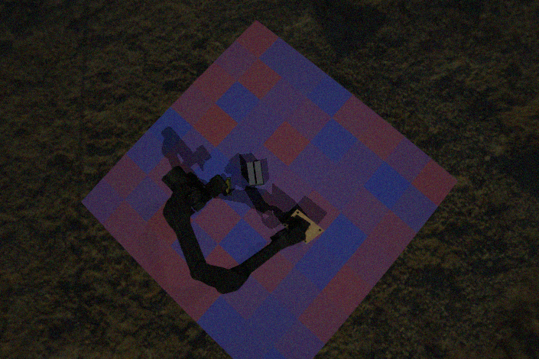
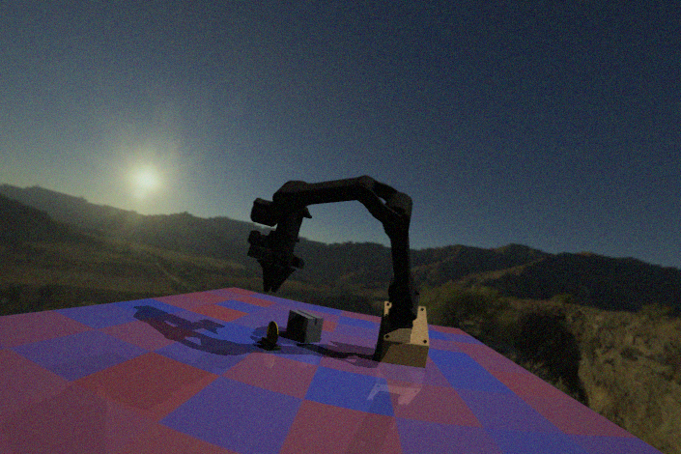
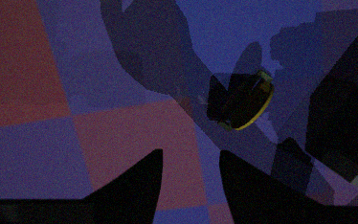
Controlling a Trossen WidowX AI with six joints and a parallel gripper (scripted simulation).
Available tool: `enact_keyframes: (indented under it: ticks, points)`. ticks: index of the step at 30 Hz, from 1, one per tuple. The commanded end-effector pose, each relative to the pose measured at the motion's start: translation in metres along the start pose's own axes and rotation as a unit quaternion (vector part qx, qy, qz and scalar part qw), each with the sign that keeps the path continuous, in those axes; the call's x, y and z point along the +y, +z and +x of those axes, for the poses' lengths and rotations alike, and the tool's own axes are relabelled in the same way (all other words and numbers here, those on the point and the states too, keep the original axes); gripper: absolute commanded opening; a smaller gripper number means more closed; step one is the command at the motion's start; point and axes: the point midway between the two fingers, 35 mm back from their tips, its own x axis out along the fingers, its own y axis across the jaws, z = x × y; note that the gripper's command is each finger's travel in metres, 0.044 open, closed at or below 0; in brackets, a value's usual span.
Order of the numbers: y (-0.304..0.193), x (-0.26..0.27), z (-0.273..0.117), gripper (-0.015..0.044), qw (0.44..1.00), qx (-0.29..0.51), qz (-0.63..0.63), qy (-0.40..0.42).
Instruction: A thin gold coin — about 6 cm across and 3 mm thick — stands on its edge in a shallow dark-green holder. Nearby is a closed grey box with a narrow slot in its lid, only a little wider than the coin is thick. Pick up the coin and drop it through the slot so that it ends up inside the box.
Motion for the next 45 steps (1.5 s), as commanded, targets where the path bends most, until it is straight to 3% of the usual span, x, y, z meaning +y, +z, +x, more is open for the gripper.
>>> enact_keyframes:
  ticks: [1,11,16,45]
  points:
    - [0.015,-0.064,0.019,0.0161,0.961,0.033,0.272,-0.032]
    - [0.010,-0.065,0.020,0.0161,0.955,0.035,0.292,-0.035]
    - [0.007,-0.067,0.055,0.0161,0.955,0.035,0.292,-0.034]
    - [0.004,-0.070,0.100,0.0161,0.955,0.035,0.292,-0.034]
